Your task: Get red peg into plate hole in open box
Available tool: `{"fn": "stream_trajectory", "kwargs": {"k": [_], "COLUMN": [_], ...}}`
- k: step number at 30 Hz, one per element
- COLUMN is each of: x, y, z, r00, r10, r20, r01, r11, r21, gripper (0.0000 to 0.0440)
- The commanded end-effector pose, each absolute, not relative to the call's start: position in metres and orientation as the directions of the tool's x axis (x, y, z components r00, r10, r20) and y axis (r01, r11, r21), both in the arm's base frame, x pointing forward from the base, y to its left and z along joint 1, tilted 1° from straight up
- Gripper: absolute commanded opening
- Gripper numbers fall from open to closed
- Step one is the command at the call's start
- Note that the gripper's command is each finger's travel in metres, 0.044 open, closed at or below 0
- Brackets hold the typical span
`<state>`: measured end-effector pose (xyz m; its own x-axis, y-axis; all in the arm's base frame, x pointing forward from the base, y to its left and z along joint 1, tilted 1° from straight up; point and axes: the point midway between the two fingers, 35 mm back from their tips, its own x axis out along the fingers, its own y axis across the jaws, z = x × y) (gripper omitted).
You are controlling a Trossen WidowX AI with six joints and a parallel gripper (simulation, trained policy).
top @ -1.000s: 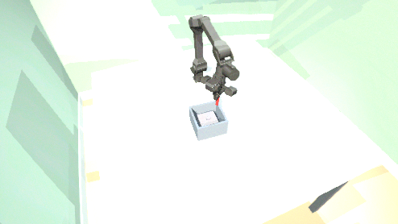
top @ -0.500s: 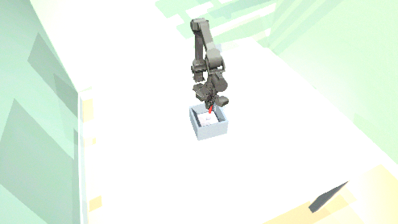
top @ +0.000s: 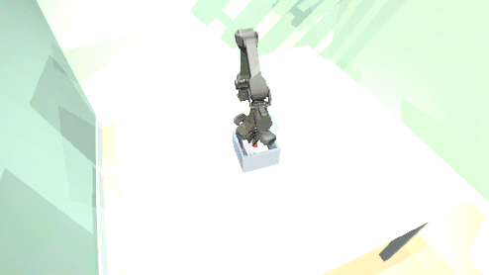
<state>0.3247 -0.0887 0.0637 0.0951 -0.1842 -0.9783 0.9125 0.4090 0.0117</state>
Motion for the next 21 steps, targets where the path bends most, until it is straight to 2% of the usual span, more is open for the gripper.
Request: {"fn": "stream_trajectory", "kwargs": {"k": [1, 21], "x": [0.328, 0.363], "y": [-0.092, -0.120], "z": [0.054, 0.041], "r00": [0.067, 0.080], "r10": [-0.180, -0.151], "r20": [-0.981, -0.985], "r01": [0.902, 0.891], "r11": [0.432, 0.455], "r21": [-0.018, 0.003], "gripper": [0.0111, 0.0131]}}
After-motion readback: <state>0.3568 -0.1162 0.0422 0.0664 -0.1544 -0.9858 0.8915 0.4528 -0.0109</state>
